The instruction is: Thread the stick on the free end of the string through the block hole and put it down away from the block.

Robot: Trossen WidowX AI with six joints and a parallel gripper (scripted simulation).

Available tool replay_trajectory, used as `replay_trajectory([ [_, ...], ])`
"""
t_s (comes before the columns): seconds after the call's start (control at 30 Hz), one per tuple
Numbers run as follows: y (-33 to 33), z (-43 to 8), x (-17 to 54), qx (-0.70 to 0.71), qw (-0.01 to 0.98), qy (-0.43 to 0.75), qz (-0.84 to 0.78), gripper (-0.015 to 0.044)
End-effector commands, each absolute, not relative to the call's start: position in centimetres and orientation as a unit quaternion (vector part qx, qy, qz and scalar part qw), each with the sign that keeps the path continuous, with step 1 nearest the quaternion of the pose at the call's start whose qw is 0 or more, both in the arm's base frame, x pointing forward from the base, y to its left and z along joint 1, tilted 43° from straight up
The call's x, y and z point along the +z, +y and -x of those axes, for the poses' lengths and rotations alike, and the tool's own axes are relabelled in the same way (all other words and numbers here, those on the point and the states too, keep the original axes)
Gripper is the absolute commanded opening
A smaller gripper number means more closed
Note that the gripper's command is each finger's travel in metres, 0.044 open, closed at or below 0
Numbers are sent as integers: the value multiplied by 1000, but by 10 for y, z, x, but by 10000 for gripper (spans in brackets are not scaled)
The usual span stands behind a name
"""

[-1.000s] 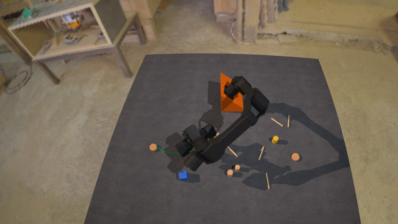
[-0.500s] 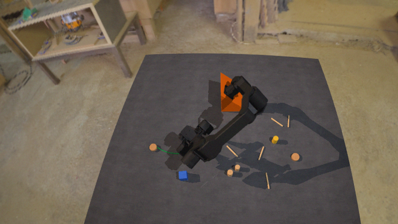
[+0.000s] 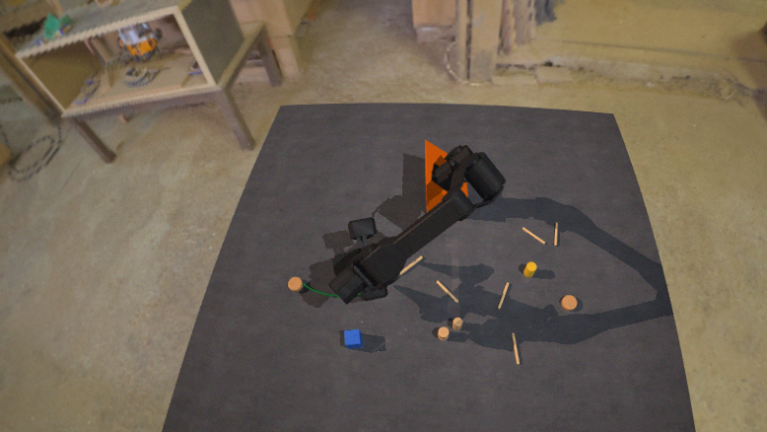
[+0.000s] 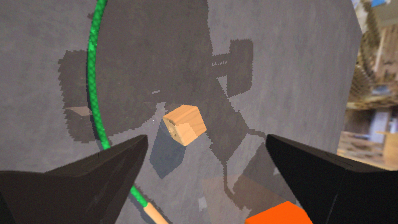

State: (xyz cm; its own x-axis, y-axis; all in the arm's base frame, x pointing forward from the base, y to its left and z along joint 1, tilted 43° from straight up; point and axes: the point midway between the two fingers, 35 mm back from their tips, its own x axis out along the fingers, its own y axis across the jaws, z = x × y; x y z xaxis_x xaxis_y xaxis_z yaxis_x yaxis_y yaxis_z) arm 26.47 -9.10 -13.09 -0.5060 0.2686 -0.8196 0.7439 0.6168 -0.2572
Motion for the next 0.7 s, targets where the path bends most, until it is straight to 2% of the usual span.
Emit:
replay_trajectory([
  [0.0,-93,-254,-137,21,489,838,-243,440],
  [0.23,-98,-250,-140,247,568,768,-161,440],
  [0.67,-106,-244,-141,518,660,543,37,440],
])
